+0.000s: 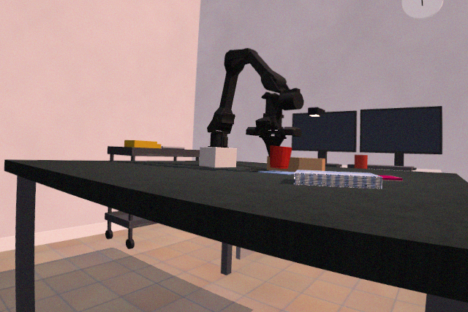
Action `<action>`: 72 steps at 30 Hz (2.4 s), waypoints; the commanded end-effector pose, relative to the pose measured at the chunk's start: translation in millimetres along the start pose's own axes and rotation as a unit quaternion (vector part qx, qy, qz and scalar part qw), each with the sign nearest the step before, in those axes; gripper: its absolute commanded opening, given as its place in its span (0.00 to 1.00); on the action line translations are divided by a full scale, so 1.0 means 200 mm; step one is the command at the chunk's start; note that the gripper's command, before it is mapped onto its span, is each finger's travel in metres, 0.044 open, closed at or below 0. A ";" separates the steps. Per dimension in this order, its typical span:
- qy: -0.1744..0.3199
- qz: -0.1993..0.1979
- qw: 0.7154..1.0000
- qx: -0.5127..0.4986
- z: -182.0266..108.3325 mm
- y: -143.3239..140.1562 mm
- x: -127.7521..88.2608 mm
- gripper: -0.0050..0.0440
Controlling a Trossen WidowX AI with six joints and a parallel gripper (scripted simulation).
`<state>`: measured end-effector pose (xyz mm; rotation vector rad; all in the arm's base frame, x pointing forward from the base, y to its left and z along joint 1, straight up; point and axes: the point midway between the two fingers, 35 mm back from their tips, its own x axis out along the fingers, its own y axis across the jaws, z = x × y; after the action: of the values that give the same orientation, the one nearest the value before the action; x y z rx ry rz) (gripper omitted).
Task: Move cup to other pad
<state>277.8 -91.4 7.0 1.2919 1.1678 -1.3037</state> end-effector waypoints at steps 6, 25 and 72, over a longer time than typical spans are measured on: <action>0.000 0.009 1.000 0.000 0.01 0.01 -0.19 0.10; 0.000 0.009 1.000 0.001 0.02 -0.04 -0.32 0.10; 0.000 0.008 1.000 0.001 -0.14 0.00 -0.31 0.10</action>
<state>278.2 -70.1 68.3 1.2972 1.1566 -1.2994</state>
